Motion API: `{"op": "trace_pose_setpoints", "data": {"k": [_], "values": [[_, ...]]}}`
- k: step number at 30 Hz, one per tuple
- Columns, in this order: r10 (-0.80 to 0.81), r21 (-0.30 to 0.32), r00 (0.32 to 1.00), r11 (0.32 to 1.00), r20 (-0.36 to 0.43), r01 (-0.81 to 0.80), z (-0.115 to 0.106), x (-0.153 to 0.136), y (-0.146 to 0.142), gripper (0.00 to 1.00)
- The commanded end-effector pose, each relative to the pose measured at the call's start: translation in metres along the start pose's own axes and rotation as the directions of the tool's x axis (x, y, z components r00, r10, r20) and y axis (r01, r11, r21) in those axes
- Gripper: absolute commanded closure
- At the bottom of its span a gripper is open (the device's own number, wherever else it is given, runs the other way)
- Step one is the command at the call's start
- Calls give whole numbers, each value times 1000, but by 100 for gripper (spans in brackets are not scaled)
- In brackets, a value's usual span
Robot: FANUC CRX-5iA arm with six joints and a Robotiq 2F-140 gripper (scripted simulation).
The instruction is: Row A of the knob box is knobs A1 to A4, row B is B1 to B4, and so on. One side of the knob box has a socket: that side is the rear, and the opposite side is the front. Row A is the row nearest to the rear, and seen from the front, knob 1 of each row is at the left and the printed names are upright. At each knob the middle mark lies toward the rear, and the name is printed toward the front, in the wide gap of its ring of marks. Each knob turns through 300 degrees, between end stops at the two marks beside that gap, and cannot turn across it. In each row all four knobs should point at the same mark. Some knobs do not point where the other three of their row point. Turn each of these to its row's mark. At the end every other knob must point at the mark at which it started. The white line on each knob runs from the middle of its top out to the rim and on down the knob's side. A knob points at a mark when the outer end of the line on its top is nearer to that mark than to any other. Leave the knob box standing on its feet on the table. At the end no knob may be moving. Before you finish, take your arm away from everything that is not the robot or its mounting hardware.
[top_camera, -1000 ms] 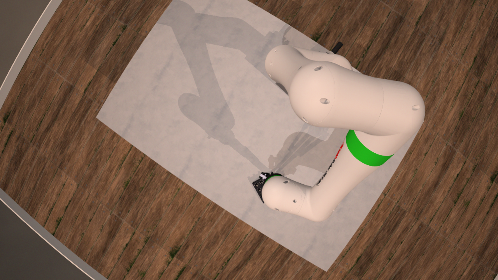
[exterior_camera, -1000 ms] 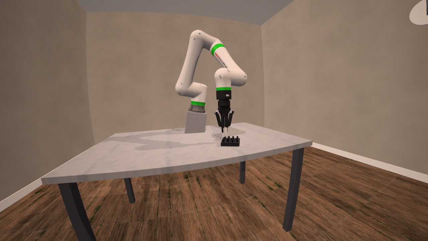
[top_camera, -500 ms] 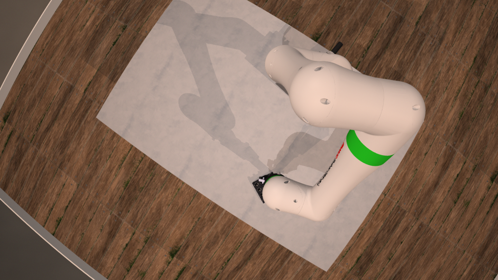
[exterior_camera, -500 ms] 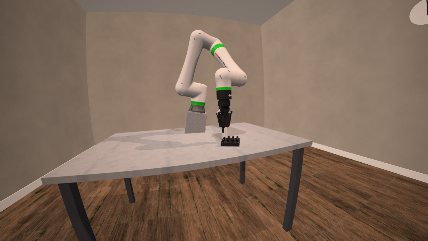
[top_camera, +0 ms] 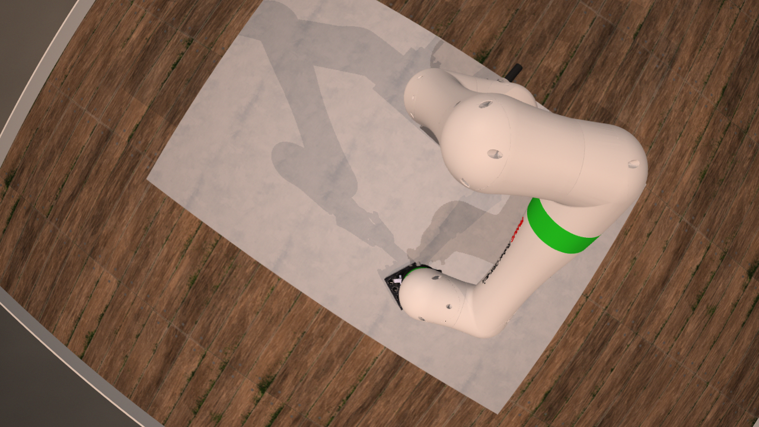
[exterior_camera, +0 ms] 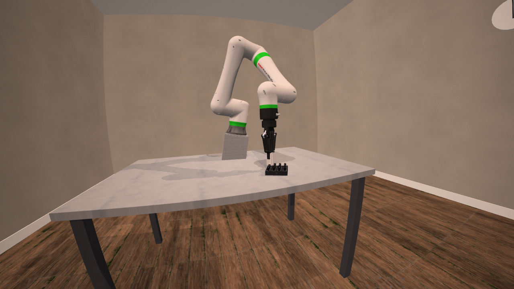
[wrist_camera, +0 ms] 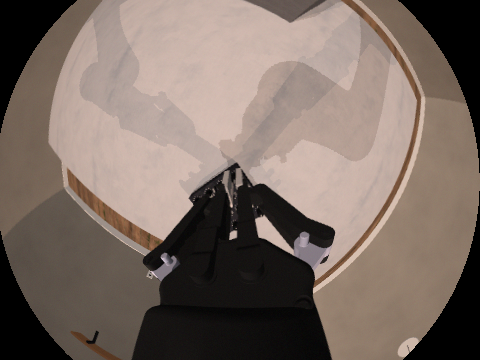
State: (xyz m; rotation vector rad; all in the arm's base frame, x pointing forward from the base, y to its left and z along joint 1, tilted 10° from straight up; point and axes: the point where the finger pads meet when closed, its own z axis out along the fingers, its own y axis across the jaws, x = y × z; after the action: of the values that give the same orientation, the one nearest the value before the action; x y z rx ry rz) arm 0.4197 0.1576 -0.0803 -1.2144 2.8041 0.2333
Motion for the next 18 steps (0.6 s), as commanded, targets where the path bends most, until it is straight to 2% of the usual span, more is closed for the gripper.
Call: {"op": "trace_pose_setpoints", "data": {"k": [1,18], "values": [[-38,-4,999,999,2,38,0,0,0,95],[-80,-4,997,997,2,80,0,0,0,95]]}}
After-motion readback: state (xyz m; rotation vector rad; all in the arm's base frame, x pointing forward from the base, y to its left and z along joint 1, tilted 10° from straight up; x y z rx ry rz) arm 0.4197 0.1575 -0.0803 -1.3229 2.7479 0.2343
